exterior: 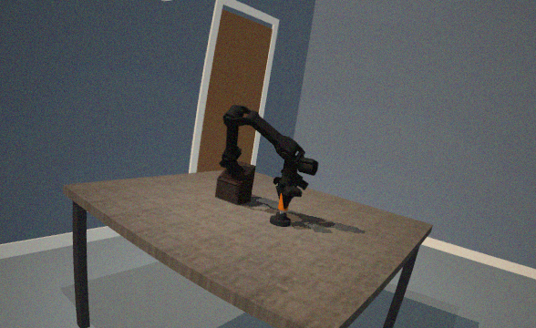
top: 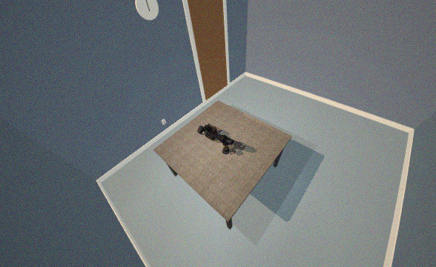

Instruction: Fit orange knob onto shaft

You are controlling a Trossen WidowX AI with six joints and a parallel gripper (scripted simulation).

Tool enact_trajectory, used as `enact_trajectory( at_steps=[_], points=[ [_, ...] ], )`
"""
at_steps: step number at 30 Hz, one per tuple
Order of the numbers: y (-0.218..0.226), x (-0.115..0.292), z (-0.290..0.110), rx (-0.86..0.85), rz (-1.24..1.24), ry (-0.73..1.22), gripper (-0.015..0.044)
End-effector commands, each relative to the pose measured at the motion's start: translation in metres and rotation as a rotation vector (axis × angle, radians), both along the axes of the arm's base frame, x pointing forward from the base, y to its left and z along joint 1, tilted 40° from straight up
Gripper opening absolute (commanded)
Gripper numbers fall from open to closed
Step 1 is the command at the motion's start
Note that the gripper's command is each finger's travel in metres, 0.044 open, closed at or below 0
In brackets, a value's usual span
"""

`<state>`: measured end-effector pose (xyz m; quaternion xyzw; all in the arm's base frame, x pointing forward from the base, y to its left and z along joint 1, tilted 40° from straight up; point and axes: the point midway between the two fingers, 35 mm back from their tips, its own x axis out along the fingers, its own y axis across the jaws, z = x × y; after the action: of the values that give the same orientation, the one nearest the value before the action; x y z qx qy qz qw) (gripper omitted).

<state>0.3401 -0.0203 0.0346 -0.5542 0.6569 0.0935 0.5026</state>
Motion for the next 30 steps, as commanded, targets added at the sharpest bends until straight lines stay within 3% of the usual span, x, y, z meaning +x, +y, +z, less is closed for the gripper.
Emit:
enact_trajectory(
  at_steps=[1,30],
  points=[
    [0.0006,0.0038,0.0029,-0.001,-0.005,-0.016,0.0000],
    [-0.0024,-0.0013,-0.0006,-0.001,-0.005,-0.016,0.0000]
  ],
)
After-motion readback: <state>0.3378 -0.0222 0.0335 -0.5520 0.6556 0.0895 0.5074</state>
